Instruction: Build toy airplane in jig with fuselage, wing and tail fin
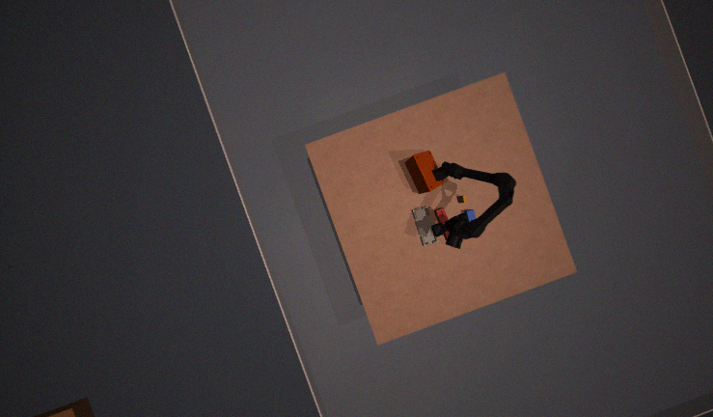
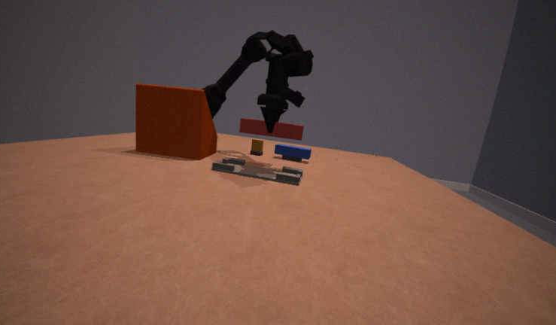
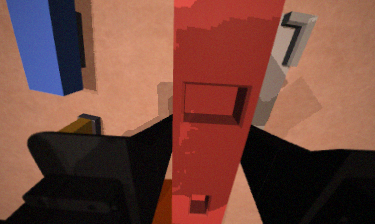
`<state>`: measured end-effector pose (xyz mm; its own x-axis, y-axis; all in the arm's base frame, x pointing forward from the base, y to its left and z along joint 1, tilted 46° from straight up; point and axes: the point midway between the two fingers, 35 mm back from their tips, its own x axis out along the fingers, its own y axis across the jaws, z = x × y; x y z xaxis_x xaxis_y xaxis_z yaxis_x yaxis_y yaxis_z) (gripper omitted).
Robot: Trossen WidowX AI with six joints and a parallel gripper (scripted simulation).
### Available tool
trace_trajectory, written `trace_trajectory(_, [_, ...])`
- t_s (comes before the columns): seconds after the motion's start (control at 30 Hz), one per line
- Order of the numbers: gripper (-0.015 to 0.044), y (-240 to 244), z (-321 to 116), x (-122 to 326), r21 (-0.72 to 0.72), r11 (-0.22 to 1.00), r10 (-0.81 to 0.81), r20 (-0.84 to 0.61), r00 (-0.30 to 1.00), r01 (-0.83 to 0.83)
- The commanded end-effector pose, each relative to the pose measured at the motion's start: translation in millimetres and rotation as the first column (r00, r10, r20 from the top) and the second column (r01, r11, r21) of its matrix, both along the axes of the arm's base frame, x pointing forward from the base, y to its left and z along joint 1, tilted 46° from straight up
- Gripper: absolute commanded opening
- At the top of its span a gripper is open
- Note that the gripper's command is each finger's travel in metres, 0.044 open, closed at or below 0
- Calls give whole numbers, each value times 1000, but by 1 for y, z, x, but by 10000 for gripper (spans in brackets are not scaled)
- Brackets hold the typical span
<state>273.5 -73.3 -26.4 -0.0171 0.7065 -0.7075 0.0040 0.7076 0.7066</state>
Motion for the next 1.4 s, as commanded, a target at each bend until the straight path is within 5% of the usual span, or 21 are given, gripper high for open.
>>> trace_trajectory(0.0, [0, -6, -14, -1, -4, 1000, -5, -7, 1000, 5])
trace_trajectory(0.73, [0, -23, -74, -13, -5, 999, -43, -44, 998, 42])
trace_trajectory(1.0, [195, -23, -74, -13, -5, 999, -43, -44, 998, 42])
trace_trajectory(1.37, [195, -23, -74, -13, -5, 999, -43, -44, 998, 42])
